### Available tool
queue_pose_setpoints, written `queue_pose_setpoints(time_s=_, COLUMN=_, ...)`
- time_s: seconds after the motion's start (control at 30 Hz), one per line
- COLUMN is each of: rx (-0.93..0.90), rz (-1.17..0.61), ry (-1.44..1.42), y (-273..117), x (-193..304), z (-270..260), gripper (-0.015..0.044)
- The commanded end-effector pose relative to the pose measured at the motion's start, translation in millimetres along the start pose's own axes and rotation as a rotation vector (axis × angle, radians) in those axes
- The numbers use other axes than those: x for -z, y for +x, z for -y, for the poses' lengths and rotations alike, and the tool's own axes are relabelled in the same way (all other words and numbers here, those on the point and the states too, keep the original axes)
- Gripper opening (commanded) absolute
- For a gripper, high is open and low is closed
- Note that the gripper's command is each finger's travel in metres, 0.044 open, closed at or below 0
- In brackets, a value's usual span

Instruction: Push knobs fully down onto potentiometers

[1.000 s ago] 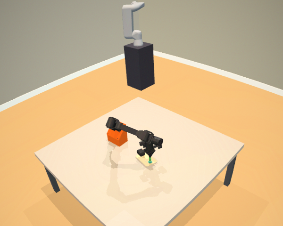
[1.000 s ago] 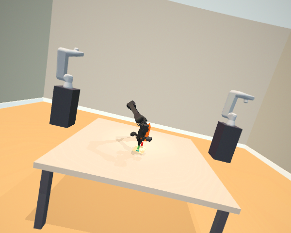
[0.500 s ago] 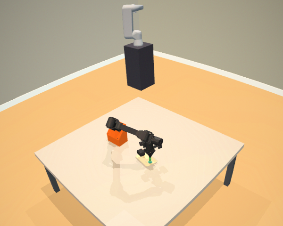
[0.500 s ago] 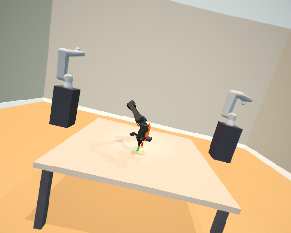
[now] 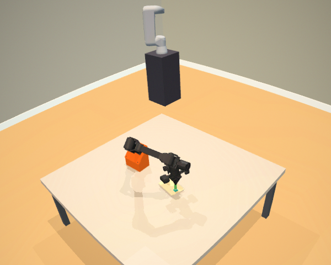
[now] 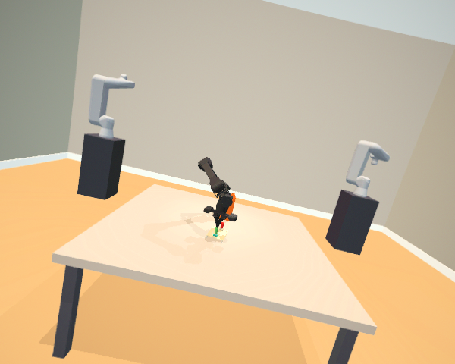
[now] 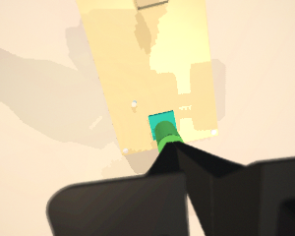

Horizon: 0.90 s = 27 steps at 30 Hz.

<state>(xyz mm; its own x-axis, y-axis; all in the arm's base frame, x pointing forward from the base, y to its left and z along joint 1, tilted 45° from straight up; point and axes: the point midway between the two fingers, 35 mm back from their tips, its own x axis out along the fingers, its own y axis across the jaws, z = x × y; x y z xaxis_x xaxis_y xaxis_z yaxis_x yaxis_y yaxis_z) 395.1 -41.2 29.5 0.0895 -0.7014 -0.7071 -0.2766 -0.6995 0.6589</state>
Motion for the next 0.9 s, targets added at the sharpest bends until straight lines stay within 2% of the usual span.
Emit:
queue_pose_setpoints(time_s=0.0, rx=-0.003, rz=0.006, ry=0.01, y=7.8, x=0.7, z=-2.0, gripper=0.0)
queue_pose_setpoints(time_s=0.87, rx=-0.003, rz=0.006, ry=0.01, y=10.0, x=0.7, z=-2.0, gripper=0.0)
